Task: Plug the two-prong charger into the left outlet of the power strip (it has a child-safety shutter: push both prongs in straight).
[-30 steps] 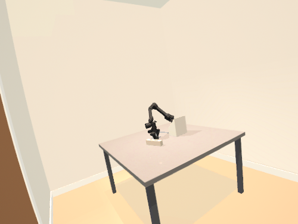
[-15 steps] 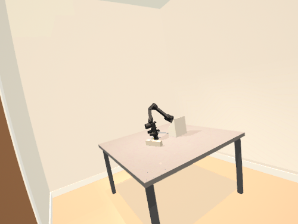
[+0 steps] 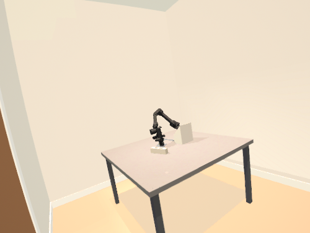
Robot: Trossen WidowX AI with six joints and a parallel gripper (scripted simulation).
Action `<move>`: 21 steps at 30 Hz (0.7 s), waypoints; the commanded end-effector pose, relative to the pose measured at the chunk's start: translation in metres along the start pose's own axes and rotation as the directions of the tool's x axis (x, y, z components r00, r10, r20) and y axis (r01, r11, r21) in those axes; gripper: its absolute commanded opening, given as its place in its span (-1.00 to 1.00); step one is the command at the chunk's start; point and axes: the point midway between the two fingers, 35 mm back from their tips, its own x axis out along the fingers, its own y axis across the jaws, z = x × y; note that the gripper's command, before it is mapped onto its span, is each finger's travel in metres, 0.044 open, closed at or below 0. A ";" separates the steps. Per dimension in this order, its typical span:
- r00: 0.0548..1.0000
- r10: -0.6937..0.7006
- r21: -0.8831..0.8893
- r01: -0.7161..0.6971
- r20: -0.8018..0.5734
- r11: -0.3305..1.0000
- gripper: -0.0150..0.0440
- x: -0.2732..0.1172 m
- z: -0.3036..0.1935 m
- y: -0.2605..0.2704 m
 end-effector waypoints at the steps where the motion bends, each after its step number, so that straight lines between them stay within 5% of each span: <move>1: 1.000 0.014 0.013 -0.014 0.012 1.000 -0.49 -0.017 0.001 0.002; 21: 1.000 0.002 -0.178 0.001 0.015 0.984 -0.49 -0.029 -0.020 0.014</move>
